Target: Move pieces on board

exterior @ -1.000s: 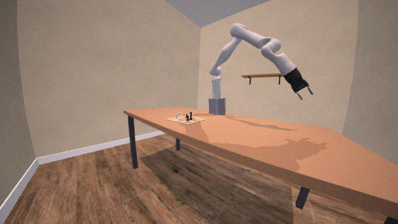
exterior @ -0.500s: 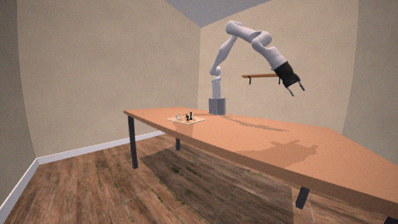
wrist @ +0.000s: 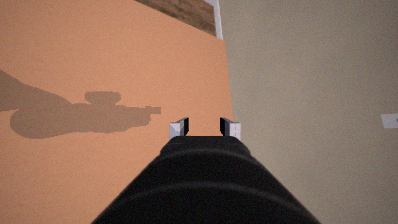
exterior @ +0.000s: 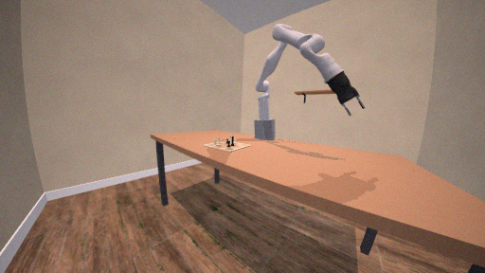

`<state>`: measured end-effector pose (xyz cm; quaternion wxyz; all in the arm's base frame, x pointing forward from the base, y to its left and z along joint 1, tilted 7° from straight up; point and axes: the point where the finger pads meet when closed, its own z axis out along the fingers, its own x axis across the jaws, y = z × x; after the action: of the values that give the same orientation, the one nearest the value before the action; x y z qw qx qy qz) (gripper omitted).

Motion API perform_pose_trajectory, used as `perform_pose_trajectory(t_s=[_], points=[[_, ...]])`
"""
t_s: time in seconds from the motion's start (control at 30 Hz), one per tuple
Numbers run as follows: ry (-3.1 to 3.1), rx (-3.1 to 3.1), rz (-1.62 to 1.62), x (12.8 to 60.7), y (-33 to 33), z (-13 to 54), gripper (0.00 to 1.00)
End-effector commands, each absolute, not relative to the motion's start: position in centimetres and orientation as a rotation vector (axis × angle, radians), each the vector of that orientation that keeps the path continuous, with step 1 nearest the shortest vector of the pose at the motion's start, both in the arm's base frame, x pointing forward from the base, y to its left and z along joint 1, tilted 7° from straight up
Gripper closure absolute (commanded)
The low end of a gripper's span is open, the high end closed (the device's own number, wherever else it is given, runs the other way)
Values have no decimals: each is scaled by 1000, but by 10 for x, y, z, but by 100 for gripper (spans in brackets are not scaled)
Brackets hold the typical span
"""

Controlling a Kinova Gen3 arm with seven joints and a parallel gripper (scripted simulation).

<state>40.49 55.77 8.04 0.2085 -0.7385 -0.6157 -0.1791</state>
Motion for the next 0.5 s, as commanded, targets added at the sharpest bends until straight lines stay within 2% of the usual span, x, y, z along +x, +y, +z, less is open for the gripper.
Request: perform_pose_trajectory(t_s=[0.0, 0.23, 0.27, 0.47], points=[[-1731, -2066, -508, 419, 536, 88, 0], [-1731, -2066, -508, 419, 536, 88, 0], [-1770, -2071, -505, 431, 510, 92, 0], [-1770, -2071, -505, 431, 510, 92, 0]])
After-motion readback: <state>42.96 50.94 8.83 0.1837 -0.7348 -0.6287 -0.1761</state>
